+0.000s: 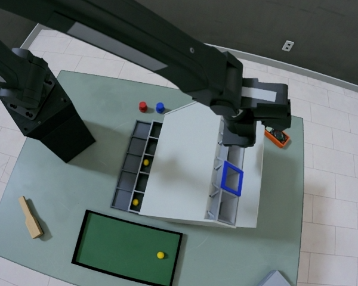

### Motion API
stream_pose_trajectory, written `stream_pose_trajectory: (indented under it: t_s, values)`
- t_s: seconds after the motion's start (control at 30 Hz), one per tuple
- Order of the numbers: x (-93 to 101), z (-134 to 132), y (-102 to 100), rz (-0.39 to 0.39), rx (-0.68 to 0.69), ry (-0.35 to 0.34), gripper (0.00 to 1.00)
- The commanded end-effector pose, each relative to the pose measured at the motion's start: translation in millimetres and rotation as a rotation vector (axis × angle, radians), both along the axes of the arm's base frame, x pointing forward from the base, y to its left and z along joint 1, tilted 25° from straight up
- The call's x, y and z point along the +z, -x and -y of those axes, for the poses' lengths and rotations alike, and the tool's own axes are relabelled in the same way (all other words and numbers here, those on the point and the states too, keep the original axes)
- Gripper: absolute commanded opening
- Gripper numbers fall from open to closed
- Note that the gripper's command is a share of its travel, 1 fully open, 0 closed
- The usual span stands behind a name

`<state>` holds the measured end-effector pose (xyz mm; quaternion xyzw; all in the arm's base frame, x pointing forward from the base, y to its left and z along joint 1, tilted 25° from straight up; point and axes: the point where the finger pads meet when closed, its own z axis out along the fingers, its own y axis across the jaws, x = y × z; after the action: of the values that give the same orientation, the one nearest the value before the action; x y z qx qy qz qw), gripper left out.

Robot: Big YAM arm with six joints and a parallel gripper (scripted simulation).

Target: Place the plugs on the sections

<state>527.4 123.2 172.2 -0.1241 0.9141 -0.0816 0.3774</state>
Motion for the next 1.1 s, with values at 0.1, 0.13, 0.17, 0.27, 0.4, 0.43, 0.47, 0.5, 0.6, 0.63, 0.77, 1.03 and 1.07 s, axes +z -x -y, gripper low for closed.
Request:
stream_pose_trajectory:
  t_s: [0.1, 0.13, 0.17, 0.27, 0.4, 0.43, 0.47, 0.5, 0.6, 0.63, 0.77, 1.03, 1.07]
  values:
    - [0.0, 2.4, -14.7, 0.02, -0.001, -0.004, 0.0]
    - [-2.3, 2.6, -14.7, 0.02, -0.001, -0.004, 0.0]
    - [-4.6, 2.7, -14.6, 0.02, -0.001, -0.004, 0.0]
    - [-11.6, 3.2, -14.5, 0.019, 0.0, -0.005, 0.0]
    - [-18.5, 3.6, -14.3, 0.019, 0.001, -0.006, 0.0]
    - [-18.5, 3.6, -14.3, 0.019, 0.001, -0.006, 0.0]
    - [-19.0, 3.9, -14.4, 0.019, 0.002, -0.007, 0.0]
    - [-19.6, 4.2, -14.5, 0.02, 0.002, -0.007, 0.0]
    - [-21.2, 5.1, -14.8, 0.021, 0.003, -0.009, 0.0]
    - [-21.7, 5.4, -14.9, 0.022, 0.004, -0.009, 0.0]
    - [-23.8, 6.7, -15.2, 0.024, 0.005, -0.011, 0.0]
    - [-26.6, 8.3, -15.7, 0.027, 0.007, -0.014, 0.0]
    - [-26.8, 8.4, -15.8, 0.028, 0.008, -0.014, 0.0]
